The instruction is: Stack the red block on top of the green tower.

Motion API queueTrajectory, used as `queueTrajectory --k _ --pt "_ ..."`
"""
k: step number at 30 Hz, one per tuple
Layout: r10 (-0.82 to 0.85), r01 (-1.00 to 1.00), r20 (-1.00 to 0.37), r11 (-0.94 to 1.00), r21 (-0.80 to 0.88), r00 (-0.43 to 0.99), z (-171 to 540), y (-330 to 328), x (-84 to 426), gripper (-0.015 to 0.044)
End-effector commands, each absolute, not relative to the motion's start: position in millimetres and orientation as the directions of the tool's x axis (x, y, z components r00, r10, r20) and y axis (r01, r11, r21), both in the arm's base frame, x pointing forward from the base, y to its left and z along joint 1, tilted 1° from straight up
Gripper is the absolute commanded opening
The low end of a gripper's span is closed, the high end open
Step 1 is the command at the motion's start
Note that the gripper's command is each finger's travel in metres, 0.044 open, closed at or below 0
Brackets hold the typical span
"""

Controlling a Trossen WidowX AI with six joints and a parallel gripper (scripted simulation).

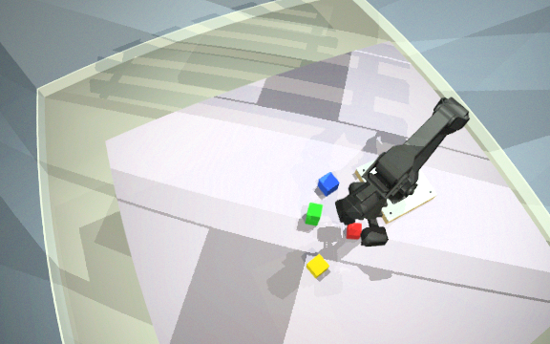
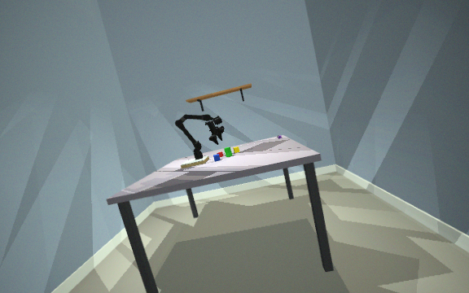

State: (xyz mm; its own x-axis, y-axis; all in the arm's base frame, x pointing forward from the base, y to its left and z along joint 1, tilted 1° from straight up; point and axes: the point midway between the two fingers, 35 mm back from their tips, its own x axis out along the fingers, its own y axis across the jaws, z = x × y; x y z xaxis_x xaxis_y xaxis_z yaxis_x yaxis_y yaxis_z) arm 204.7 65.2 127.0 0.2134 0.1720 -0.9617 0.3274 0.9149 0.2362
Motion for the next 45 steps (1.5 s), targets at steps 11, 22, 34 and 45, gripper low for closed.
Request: queueTrajectory --k 11,22,34,45 --pt "-0.004 0.525 -1.000 0.851 0.004 0.015 110 44 187 0.0440" --pt "-0.004 0.525 -1.000 0.851 0.004 0.015 59 45 189 0.0440" --pt "-0.004 0.525 -1.000 0.851 0.004 0.015 47 45 190 0.0440" --pt "-0.004 0.525 -1.000 0.851 0.004 0.015 29 45 191 0.0440"
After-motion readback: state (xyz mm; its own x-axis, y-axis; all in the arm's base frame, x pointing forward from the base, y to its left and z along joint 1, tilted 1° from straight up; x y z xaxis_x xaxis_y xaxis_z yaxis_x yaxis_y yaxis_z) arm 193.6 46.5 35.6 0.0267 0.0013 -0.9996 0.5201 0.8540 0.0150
